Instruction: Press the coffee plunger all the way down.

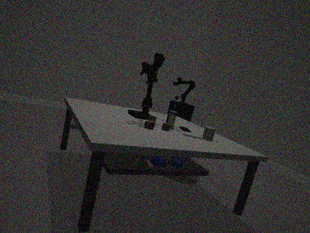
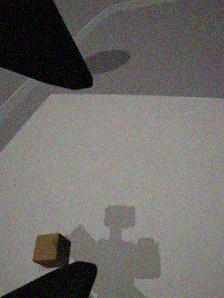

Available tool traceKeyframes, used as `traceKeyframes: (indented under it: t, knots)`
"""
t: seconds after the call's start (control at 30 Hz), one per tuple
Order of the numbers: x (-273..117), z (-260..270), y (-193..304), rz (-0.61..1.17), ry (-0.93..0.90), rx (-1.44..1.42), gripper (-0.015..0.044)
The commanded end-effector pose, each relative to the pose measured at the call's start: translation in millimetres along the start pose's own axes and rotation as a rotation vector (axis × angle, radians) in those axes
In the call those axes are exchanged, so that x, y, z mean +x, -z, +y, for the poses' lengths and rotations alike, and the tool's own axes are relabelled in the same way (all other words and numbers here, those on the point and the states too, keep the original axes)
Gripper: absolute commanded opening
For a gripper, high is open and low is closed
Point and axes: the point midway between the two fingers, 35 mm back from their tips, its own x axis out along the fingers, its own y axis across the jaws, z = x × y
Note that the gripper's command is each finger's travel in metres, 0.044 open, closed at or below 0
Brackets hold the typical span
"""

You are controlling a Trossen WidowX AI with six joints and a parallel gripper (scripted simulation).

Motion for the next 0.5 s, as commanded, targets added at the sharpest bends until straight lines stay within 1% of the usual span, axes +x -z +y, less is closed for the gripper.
traceKeyframes:
  t: [0.0,0.03,0.1,0.23,0.37,0.47]
  knots:
    - [0,-1,1,0.008,0.0,-0.017,0.0426]
    - [-1,-3,4,0.023,0.001,-0.052,0.044]
    - [-3,-8,14,0.077,-0.001,-0.17,0.044]
    - [-13,-29,43,0.255,-0.042,-0.564,0.044]
    - [-29,-55,72,0.444,-0.155,-0.988,0.044]
    - [-44,-75,88,0.576,-0.289,-1.298,0.044]
